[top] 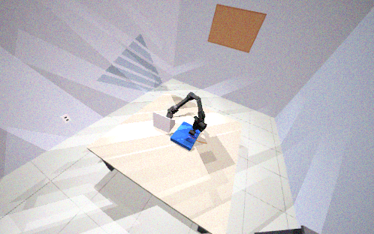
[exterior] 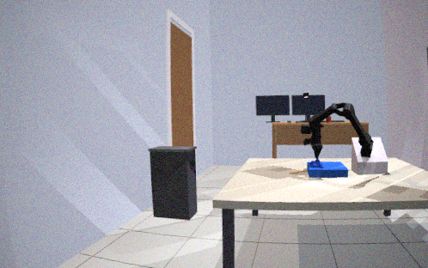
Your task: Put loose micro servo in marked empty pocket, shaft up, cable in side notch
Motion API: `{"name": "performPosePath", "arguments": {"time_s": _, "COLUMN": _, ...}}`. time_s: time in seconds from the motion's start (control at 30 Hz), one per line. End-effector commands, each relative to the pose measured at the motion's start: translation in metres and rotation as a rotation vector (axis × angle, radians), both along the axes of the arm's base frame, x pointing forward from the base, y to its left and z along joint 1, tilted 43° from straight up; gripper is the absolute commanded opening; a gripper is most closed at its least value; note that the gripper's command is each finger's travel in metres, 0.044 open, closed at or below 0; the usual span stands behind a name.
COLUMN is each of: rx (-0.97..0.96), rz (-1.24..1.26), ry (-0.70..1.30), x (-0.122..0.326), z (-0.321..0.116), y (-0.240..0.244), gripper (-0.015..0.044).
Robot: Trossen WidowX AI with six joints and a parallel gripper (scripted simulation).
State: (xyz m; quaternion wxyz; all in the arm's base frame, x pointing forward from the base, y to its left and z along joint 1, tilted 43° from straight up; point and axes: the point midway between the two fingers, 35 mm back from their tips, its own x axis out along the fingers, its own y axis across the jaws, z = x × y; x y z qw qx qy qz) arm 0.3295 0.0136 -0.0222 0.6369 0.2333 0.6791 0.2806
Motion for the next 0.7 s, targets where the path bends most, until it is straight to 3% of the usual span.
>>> {"name": "performPosePath", "arguments": {"time_s": 0.0, "rx": -0.009, "rz": -0.009, "ry": 0.006, "x": -0.031, "z": 0.017, "y": -0.024, "gripper": 0.0345}}
{"name": "performPosePath", "arguments": {"time_s": 0.13, "rx": -0.006, "rz": -0.003, "ry": 0.010, "x": -0.081, "z": 0.040, "y": -0.046, "gripper": 0.0440}}
{"name": "performPosePath", "arguments": {"time_s": 0.67, "rx": -0.006, "rz": -0.014, "ry": 0.008, "x": -0.086, "z": 0.080, "y": -0.081, "gripper": 0.0440}}
